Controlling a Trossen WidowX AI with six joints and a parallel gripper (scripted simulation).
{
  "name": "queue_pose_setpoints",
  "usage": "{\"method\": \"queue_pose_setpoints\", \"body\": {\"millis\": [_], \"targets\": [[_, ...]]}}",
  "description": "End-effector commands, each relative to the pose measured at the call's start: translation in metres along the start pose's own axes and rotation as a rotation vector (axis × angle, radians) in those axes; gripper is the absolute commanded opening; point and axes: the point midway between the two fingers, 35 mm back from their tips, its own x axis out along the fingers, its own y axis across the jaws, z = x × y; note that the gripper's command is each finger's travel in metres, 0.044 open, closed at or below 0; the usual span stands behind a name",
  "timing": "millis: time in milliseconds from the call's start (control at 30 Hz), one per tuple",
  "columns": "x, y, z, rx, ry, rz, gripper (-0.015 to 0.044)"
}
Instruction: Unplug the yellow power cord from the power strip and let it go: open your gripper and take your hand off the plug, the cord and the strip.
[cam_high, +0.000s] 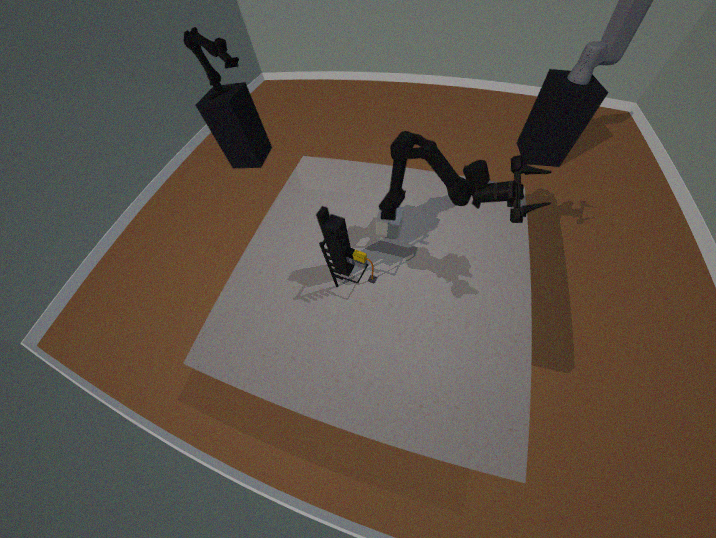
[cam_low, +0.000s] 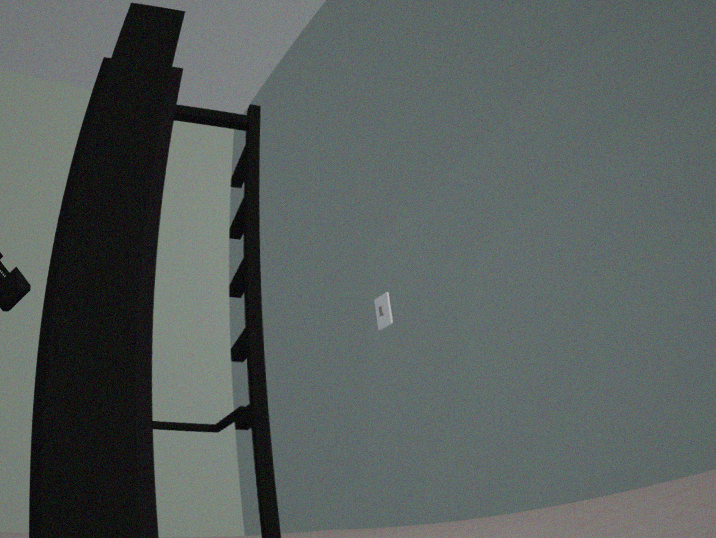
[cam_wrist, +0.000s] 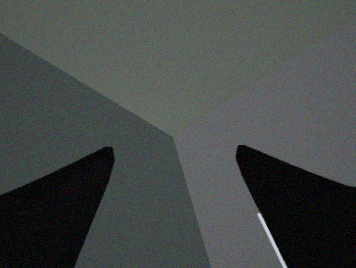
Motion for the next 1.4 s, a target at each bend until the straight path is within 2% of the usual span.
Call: {"method": "queue_pose_setpoints", "body": {"millis": [0,133,267,500,667,900,1133,1367], "targets": [[0.0,0.001,0.0,0.001,-0.001,0.004,0.0374],[-0.001,0.032,-0.01,0.022,-0.015,0.104,0.0269],[-0.013,0.091,-0.034,0.074,-0.024,0.307,0.0164],[-0.065,0.185,-0.08,0.165,-0.011,0.679,0.016],[-0.112,0.23,-0.108,0.249,0.027,0.909,0.016],[-0.217,0.28,-0.145,0.475,0.164,1.332,0.016],[-0.335,0.278,-0.169,0.758,0.401,1.739,0.016],[-0.438,0.226,-0.173,1.094,0.724,2.098,0.016]]}}
